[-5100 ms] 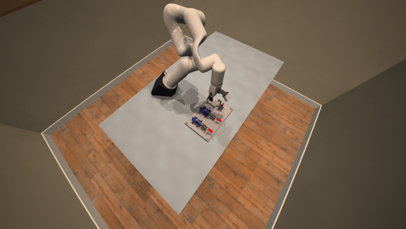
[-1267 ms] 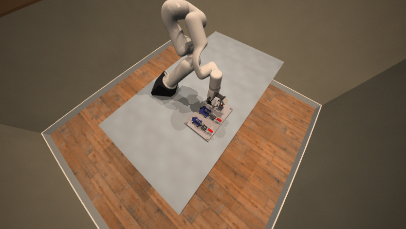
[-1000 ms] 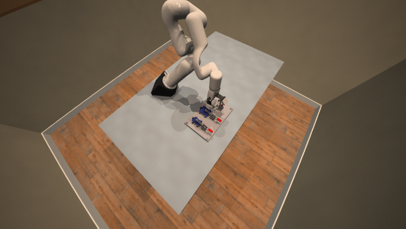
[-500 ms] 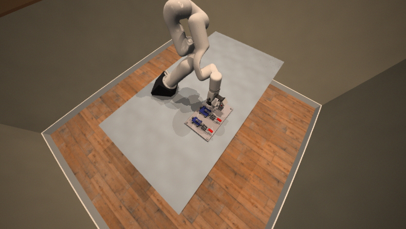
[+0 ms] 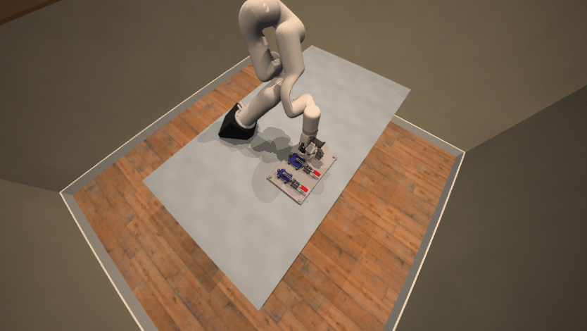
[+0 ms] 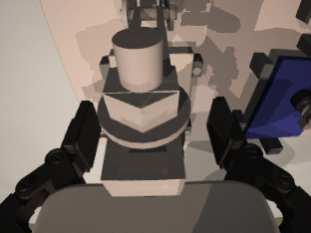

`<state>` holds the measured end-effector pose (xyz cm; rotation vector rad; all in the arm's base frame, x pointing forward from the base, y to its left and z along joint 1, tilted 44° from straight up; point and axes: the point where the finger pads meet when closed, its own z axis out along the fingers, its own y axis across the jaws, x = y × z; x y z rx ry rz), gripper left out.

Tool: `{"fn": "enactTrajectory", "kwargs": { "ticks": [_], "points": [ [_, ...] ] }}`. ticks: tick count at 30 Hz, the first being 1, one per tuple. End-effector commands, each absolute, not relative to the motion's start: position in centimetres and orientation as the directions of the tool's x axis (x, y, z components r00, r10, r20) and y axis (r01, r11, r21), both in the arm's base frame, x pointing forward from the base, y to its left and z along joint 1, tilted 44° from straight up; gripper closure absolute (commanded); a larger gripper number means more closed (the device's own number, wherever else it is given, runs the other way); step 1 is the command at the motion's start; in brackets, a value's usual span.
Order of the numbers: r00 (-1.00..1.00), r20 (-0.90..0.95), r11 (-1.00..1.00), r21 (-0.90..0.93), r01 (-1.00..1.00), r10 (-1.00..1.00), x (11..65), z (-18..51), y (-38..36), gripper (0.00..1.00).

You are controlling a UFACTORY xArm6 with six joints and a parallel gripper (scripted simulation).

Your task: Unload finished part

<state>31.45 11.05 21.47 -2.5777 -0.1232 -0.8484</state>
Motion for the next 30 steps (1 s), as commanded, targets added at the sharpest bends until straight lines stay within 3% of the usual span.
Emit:
{"fn": "enactTrajectory", "kwargs": {
  "ticks": [1, 15, 16, 30],
  "points": [
    [0.808, 0.587, -0.907, -0.364, 0.212, -0.047, 31.55, 21.53, 11.09, 0.0],
    [0.808, 0.587, -0.907, -0.364, 0.212, -0.047, 31.55, 21.53, 11.09, 0.0],
    [0.808, 0.587, -0.907, -0.364, 0.212, -0.047, 31.55, 21.53, 11.09, 1.0],
    [0.808, 0.587, -0.907, -0.364, 0.212, -0.047, 31.55, 21.53, 11.09, 1.0]
  ]
}}
